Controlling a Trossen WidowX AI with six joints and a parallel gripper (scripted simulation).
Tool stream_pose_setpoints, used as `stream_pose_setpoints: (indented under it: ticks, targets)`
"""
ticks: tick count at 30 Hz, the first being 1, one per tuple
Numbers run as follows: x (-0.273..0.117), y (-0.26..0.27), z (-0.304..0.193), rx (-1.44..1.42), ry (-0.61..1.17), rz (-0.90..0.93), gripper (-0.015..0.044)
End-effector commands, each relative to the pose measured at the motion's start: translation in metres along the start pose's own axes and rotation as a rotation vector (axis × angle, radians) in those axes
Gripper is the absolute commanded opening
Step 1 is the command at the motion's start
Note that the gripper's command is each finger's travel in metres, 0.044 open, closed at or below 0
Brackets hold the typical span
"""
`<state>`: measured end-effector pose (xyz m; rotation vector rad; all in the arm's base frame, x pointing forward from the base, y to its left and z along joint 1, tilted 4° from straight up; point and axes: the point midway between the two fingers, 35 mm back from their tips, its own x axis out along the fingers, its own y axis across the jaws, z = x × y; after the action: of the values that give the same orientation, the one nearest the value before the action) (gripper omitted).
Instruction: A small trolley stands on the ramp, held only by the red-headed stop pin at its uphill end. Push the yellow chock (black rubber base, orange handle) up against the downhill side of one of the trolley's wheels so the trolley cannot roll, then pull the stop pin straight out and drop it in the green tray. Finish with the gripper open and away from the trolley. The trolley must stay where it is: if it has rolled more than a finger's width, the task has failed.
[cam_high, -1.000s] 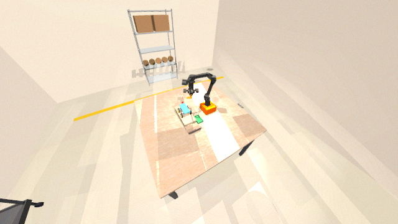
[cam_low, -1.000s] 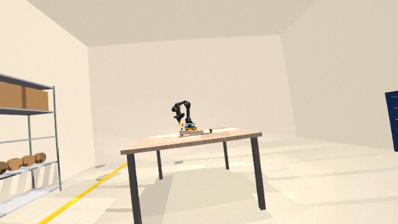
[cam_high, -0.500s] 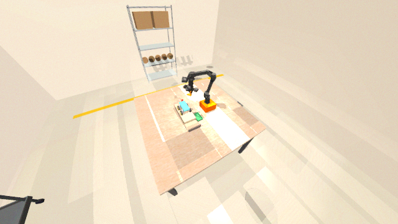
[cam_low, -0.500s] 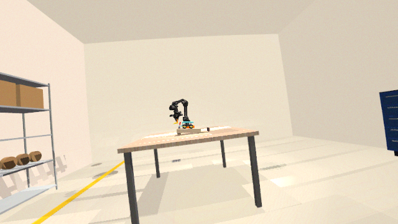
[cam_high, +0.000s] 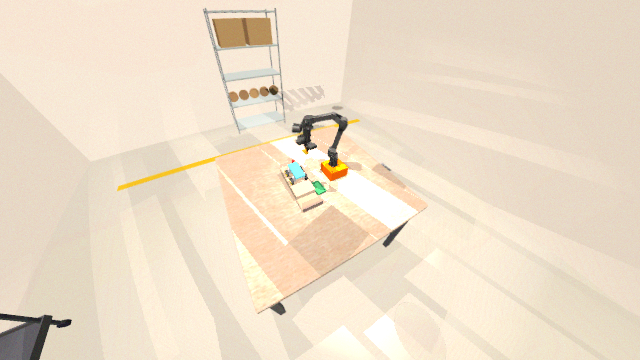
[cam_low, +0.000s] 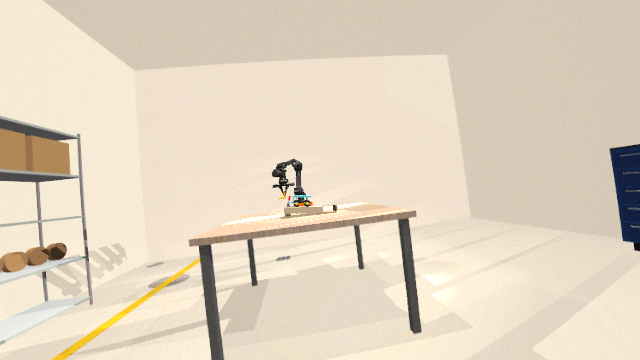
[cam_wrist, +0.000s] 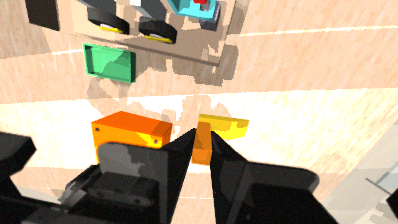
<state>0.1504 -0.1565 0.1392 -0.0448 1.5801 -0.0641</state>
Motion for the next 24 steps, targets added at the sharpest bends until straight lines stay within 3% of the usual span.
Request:
stream_pose_setpoints:
  ticks: [1,24]
  targets:
    - [0.0,0.0,-0.001,0.109,0.004,-0.002,0.0]
    - [0.004,0.048,0.022,0.115,0.002,0.002,0.0]
